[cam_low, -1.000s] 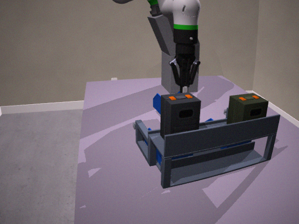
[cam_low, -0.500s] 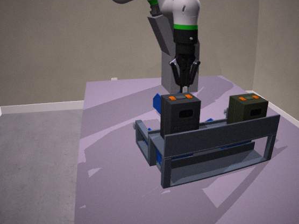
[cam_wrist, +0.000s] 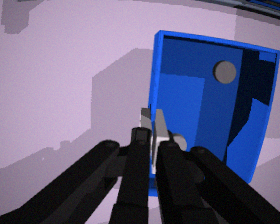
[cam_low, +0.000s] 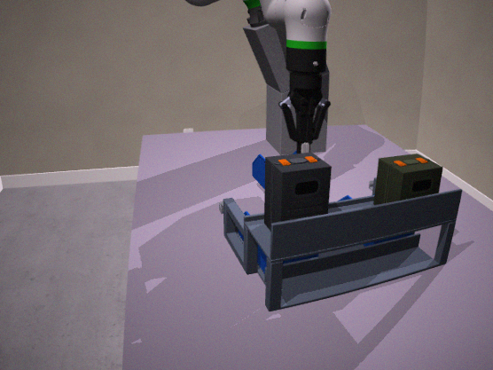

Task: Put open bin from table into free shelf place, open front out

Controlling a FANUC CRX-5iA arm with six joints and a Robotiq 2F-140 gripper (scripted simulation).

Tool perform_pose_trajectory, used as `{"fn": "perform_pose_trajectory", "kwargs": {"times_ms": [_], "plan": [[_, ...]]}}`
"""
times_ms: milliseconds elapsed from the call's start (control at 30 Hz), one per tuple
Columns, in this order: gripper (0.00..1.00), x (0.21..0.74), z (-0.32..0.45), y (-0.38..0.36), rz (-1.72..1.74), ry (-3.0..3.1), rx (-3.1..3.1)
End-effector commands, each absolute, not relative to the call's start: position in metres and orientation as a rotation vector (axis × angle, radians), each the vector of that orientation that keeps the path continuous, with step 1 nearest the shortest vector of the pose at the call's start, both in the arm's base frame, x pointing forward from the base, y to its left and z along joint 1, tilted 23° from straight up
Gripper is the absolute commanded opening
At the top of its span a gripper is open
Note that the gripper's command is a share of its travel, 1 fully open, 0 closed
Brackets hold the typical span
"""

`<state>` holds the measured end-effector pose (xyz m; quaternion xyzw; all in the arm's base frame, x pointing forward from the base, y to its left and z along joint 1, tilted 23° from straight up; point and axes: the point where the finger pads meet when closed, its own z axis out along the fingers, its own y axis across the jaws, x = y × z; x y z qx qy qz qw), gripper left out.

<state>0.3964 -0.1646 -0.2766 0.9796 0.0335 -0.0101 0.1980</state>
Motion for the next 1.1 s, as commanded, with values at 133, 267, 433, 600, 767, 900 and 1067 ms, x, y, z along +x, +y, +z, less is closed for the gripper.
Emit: {"fn": "perform_pose_trajectory", "kwargs": {"times_ms": [133, 267, 433, 600, 767, 900, 1067], "plan": [[0.0, 0.405, -0.277, -0.164, -0.028, 0.094, 2.741], [0.0, 0.409, -0.277, -0.164, -0.028, 0.094, 2.741], [0.0, 0.421, -0.277, -0.163, -0.028, 0.094, 2.741], [0.0, 0.431, -0.278, -0.162, -0.028, 0.094, 2.741], [0.0, 0.435, -0.278, -0.162, -0.028, 0.094, 2.741], [0.0, 0.436, -0.278, -0.162, -0.028, 0.094, 2.741], [0.0, 0.436, -0.278, -0.162, -0.028, 0.094, 2.741]]}}
